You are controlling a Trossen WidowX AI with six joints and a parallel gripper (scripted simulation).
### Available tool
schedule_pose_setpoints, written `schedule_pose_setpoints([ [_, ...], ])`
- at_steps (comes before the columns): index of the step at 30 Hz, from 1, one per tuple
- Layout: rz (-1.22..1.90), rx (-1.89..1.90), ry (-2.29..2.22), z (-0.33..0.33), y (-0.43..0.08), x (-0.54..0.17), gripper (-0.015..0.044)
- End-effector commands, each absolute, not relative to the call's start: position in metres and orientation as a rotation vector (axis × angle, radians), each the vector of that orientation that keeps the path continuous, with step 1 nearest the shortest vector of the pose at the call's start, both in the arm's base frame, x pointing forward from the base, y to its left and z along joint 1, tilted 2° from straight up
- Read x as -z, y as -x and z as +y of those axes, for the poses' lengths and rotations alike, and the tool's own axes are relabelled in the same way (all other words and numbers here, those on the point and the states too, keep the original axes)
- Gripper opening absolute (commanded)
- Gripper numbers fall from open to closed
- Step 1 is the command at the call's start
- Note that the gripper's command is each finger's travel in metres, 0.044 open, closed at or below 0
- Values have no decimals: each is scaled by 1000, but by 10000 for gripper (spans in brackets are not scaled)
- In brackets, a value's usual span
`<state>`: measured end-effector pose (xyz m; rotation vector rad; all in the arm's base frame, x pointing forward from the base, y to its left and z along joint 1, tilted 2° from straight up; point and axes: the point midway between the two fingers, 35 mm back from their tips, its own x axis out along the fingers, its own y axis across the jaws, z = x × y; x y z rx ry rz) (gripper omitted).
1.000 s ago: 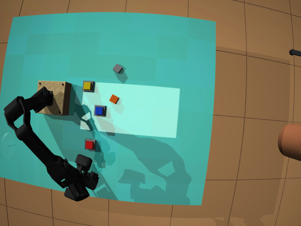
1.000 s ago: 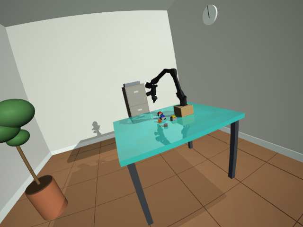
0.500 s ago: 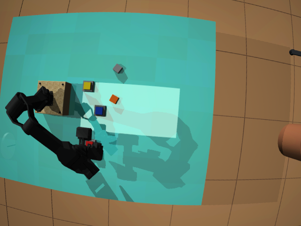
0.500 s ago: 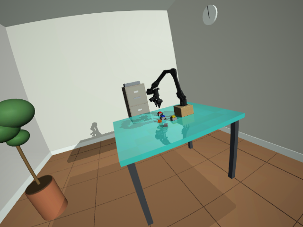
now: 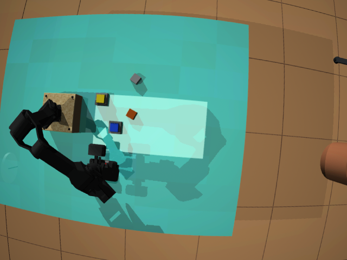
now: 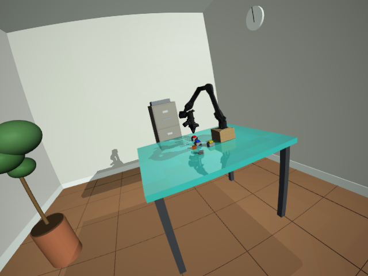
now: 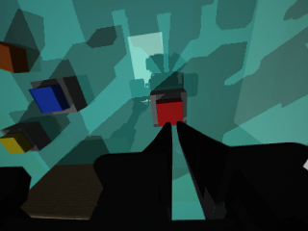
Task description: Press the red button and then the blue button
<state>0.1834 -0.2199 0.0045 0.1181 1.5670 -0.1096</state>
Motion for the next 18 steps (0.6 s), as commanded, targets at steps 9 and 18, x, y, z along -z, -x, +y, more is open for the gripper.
schedule_pose_setpoints([
  [9, 1562, 104, -115, -220, -184, 5, 20],
  [18, 1562, 104, -116, -219, -184, 19, 20],
])
